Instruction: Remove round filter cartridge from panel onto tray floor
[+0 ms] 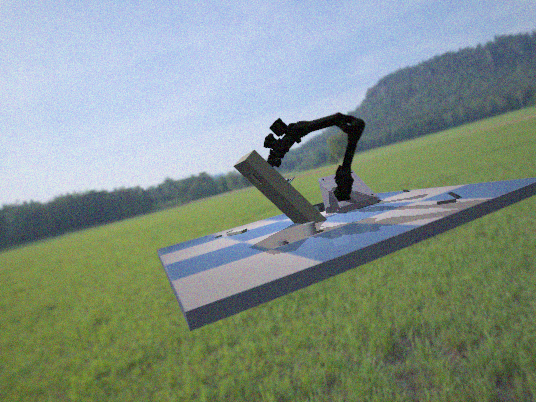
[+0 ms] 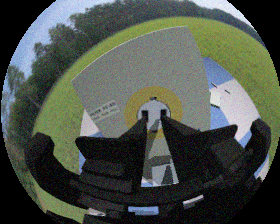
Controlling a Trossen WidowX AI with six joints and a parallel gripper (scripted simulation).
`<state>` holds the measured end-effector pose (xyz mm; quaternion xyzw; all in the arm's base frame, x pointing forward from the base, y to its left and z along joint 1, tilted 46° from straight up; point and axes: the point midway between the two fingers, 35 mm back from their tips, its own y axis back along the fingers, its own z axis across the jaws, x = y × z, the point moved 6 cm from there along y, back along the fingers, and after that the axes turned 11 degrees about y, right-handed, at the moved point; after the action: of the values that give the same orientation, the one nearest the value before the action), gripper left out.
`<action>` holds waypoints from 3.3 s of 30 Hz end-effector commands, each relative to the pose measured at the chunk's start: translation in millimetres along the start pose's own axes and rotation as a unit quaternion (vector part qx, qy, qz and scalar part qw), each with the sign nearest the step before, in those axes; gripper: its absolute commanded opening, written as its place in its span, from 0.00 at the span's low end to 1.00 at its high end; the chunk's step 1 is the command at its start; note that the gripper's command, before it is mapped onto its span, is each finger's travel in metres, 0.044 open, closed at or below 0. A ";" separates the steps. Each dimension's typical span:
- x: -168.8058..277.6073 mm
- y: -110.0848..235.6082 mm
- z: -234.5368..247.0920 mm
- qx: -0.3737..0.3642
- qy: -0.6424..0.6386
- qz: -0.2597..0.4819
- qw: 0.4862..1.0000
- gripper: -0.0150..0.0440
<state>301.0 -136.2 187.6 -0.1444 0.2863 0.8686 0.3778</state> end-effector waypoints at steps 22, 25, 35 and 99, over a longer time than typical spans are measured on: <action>-0.8 -0.8 -1.3 0.002 -0.001 -0.001 1.000 0.41; -0.8 -2.6 -1.2 0.002 -0.001 -0.001 1.000 0.41; -0.3 -3.7 -1.5 0.002 -0.001 -0.001 1.000 0.41; -0.4 -20.2 -1.4 0.001 -0.254 -0.002 0.967 0.25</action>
<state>312.5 -129.5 180.1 0.0401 0.1981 0.8781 0.4336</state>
